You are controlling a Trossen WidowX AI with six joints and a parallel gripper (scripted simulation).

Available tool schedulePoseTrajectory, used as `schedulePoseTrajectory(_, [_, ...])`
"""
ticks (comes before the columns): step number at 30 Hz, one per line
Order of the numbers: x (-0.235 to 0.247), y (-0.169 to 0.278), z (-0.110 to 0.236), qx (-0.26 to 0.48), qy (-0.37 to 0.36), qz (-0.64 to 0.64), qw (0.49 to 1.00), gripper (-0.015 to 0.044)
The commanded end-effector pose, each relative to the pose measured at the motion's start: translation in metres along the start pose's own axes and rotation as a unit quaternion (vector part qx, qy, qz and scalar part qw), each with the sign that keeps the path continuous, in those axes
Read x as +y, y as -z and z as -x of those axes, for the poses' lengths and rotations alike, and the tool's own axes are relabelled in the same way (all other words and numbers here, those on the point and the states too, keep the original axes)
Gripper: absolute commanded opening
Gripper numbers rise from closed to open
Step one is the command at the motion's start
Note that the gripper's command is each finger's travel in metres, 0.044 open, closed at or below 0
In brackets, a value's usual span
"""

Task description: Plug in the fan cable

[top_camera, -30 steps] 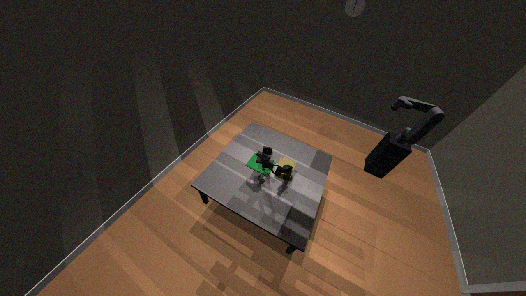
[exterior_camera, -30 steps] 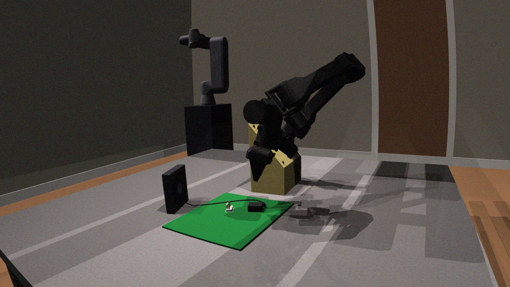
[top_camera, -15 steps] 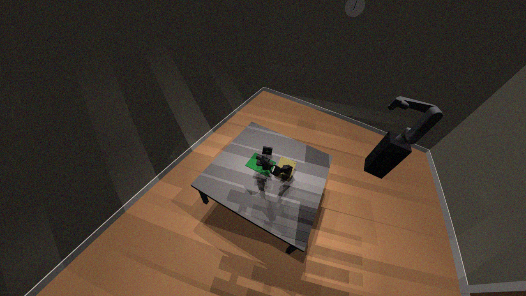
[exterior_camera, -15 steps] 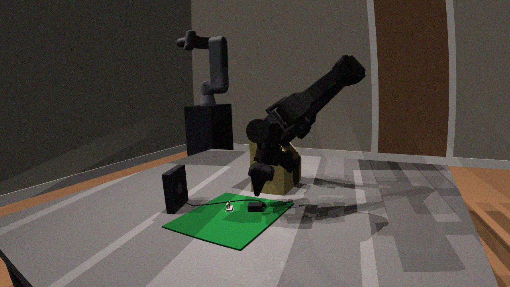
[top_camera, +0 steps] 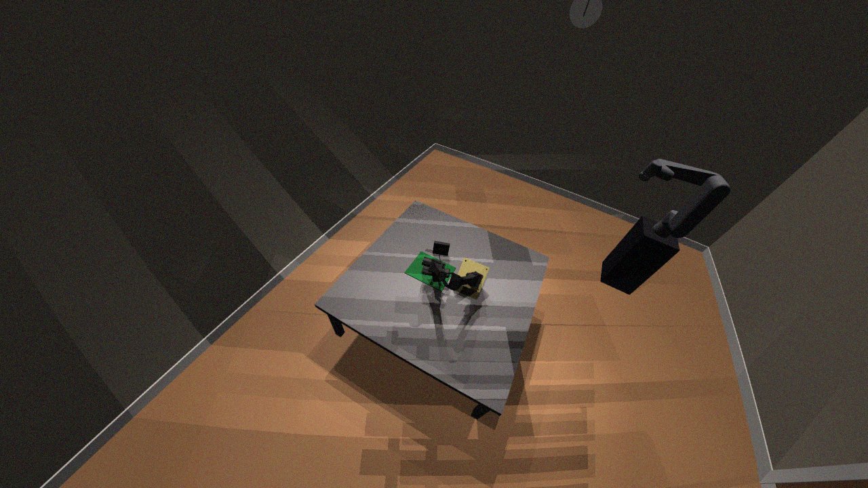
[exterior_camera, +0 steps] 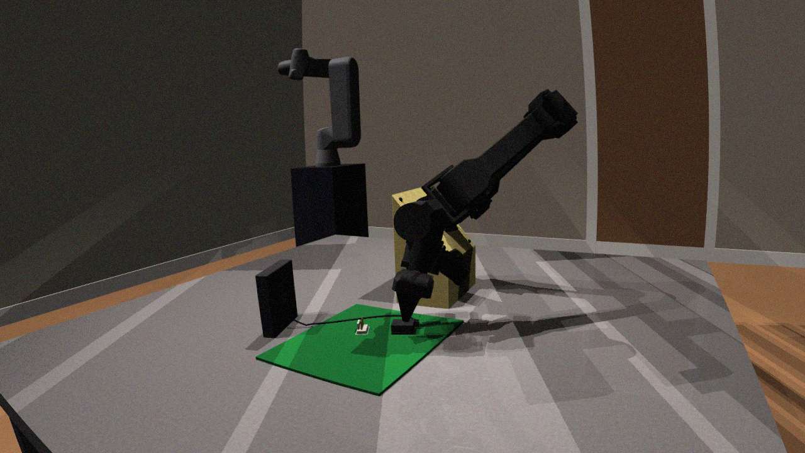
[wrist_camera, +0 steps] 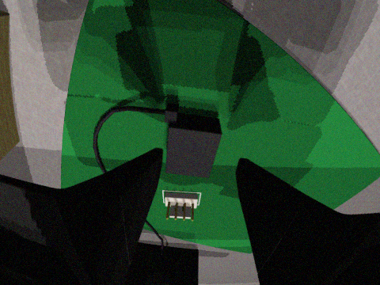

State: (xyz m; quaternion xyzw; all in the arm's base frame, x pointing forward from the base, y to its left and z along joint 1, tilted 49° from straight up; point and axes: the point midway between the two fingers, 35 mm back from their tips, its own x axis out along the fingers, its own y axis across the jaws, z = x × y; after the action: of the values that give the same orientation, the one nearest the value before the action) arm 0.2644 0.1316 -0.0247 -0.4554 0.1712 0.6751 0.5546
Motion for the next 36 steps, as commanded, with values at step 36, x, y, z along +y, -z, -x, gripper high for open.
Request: schedulePoseTrajectory(36, [0.003,-0.007,-0.024,-0.002,-0.003,-0.002,1.0,0.0012])
